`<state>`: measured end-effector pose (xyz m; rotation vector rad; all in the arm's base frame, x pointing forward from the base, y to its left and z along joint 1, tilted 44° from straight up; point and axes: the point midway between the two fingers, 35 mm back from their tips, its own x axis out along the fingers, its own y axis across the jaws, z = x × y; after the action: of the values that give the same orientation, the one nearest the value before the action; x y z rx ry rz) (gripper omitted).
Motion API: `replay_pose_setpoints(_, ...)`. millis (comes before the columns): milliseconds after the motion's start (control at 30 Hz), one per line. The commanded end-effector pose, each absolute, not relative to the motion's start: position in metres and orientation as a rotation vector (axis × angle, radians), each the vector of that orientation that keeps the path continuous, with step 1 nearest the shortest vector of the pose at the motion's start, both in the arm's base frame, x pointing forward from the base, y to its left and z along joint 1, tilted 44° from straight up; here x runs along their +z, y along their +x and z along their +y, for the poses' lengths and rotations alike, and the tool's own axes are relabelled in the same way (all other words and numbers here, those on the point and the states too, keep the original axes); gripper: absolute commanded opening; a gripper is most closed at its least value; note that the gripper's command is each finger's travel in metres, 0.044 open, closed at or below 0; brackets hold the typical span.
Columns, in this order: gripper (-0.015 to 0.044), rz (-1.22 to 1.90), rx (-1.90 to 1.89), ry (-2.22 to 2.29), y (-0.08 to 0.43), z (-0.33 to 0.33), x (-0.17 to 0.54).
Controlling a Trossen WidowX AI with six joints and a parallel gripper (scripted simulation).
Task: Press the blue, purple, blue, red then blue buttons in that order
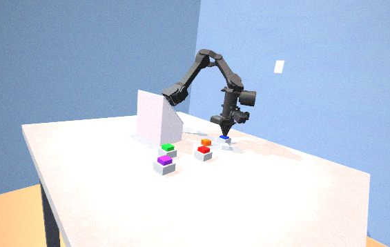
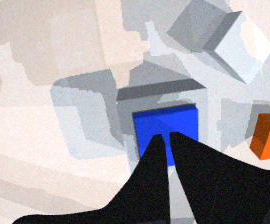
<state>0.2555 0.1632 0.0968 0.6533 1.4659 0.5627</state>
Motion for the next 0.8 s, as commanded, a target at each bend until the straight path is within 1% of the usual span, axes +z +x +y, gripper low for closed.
replay_pose_setpoints(0, 0.002, 1.473, 0.556, 0.652, 0.255, 0.163, 0.095)
replay_pose_setpoints(233, 0.002, 1.467, 0.562, 0.653, 0.255, 0.161, 0.098)
replay_pose_setpoints(333, 0.002, 1.473, 0.556, 0.65, 0.254, 0.142, 0.117)
replay_pose_setpoints(500, 0.002, 1.474, 0.555, 0.65, 0.254, 0.138, 0.121)
replay_pose_setpoints(667, 0.002, 1.475, 0.553, 0.648, 0.252, 0.098, 0.161)
replay_pose_setpoints(767, 0.002, 1.475, 0.553, 0.649, 0.252, 0.097, 0.163)
